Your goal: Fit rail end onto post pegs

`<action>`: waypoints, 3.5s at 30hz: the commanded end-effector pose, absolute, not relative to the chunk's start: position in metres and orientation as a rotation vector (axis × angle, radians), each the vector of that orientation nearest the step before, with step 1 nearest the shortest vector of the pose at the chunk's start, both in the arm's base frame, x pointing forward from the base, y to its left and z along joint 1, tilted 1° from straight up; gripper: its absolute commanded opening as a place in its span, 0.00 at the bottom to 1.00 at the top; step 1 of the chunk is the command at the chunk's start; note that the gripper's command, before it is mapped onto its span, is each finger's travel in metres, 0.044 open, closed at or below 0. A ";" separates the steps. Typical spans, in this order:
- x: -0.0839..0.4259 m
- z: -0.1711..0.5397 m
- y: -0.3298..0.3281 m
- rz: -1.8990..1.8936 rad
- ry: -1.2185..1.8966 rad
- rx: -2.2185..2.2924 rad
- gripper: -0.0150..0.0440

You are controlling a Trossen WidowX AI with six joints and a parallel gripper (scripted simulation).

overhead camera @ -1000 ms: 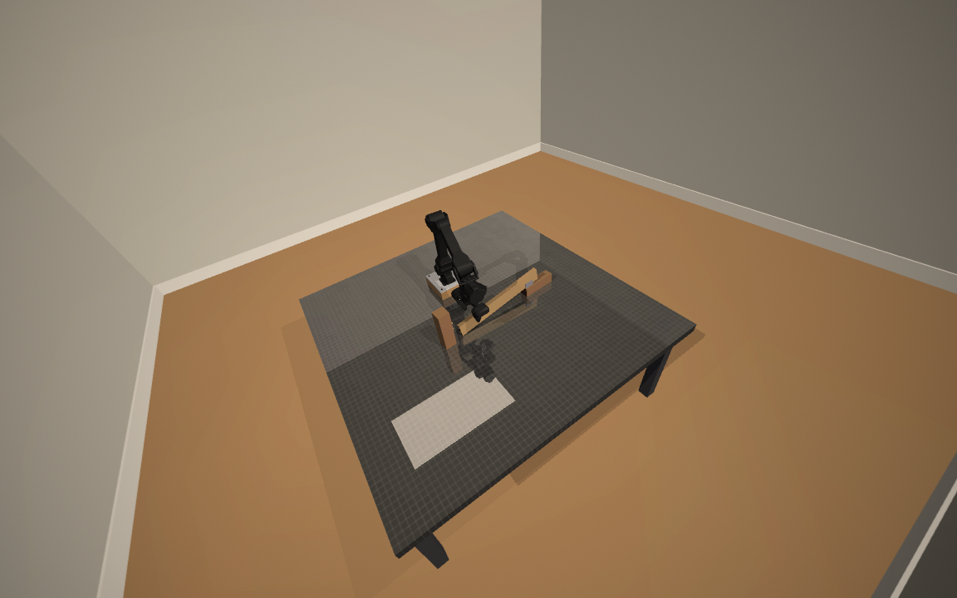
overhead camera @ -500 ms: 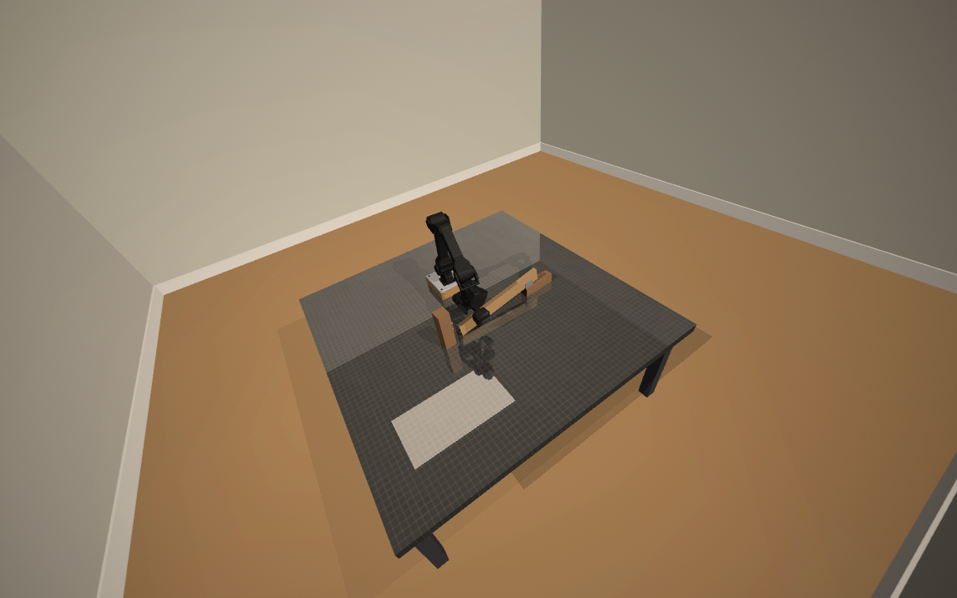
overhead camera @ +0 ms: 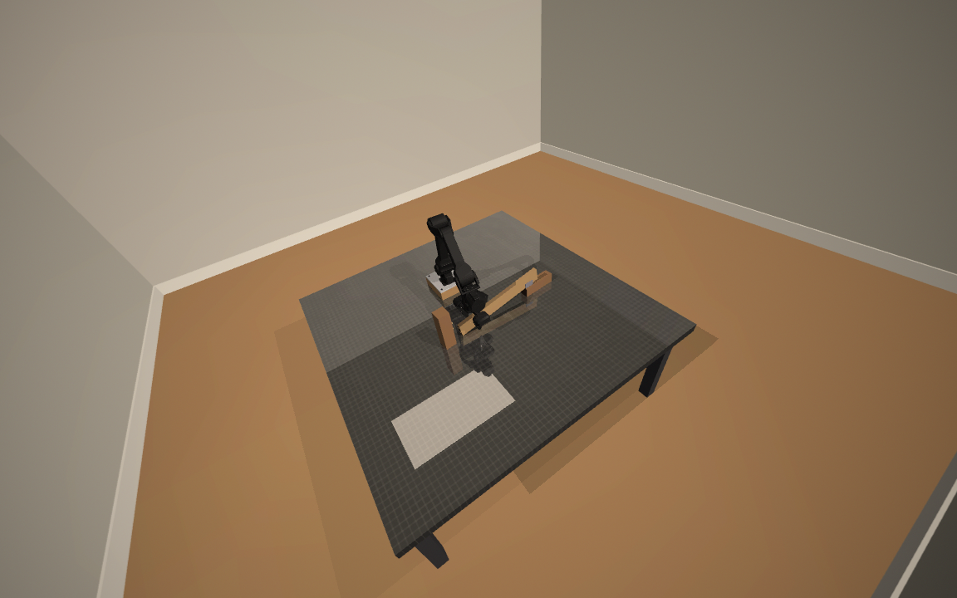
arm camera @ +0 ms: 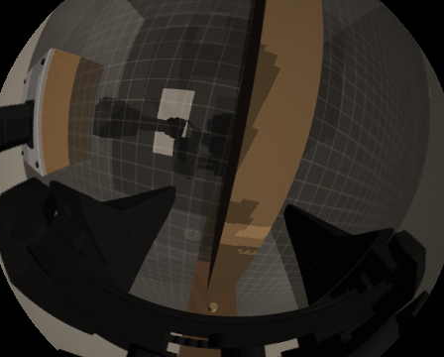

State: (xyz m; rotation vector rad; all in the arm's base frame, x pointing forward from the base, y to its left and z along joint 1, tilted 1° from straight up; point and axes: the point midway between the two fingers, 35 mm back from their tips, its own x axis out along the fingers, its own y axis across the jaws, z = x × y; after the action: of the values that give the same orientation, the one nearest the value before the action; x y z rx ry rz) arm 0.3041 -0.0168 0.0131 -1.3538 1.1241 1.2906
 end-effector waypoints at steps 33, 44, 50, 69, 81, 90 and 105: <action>0.304 0.011 -0.016 1.292 1.119 -1.355 0.25; 0.304 0.016 -0.017 1.292 1.119 -1.356 0.25; 0.305 0.019 -0.017 1.292 1.119 -1.356 0.25; 0.306 0.029 -0.016 1.291 1.118 -1.356 0.25; 0.307 0.035 -0.016 1.291 1.118 -1.356 0.25; 0.306 0.040 -0.016 1.291 1.118 -1.356 0.25; 0.306 0.047 -0.016 1.291 1.118 -1.356 0.25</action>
State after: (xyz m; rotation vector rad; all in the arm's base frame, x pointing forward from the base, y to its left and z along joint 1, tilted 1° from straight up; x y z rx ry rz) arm 0.3042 -0.0168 0.0421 -1.3560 1.1306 1.2975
